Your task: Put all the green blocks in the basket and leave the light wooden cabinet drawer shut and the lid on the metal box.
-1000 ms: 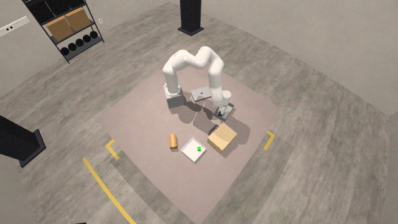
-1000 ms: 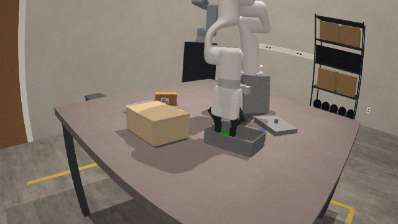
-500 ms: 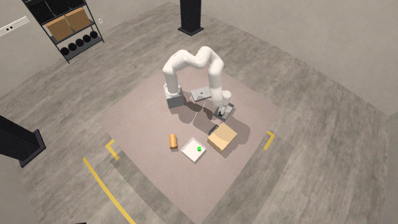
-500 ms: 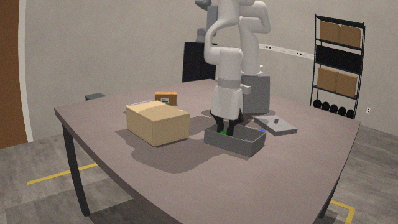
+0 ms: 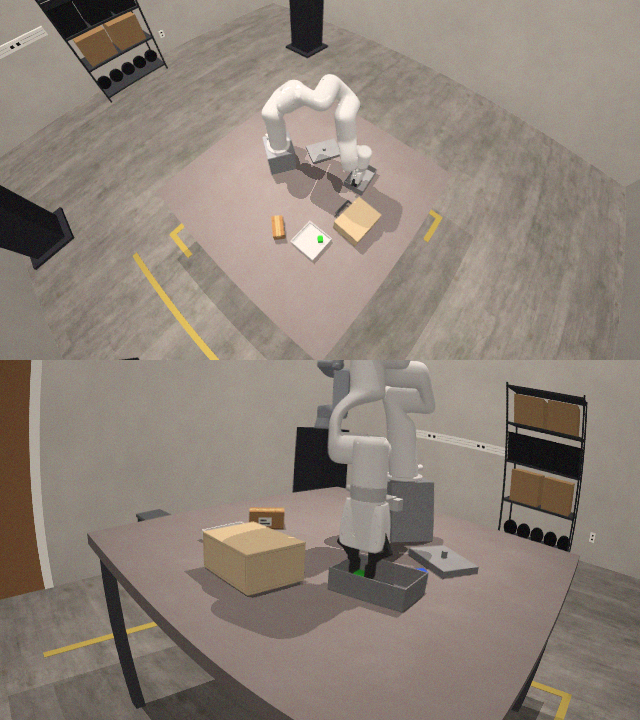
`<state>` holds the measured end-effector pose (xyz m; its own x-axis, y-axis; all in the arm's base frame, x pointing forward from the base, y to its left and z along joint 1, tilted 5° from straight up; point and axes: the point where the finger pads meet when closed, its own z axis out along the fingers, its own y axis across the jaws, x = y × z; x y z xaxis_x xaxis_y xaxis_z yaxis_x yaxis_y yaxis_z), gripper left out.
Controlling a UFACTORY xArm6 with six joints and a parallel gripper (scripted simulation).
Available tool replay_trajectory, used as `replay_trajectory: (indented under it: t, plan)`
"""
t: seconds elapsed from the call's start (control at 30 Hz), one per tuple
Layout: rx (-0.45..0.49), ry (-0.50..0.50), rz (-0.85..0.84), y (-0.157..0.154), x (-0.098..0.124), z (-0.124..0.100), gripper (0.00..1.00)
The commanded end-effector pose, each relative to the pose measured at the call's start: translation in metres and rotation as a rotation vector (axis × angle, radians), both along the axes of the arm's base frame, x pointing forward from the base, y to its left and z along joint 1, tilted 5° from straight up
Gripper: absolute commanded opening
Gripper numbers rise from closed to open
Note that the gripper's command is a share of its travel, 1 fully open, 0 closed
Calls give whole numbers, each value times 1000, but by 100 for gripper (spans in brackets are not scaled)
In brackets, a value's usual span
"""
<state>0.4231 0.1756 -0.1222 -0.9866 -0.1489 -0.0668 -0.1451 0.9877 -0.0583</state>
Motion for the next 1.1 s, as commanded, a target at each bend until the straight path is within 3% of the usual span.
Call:
replay_trajectory:
  t: [0.0, 0.6, 1.07]
  plan:
    - [1, -3, 0, 1, 1, 1, 0]
    - [1, -3, 0, 1, 1, 3, 0]
    - [1, -3, 0, 2, -1, 27, 0]
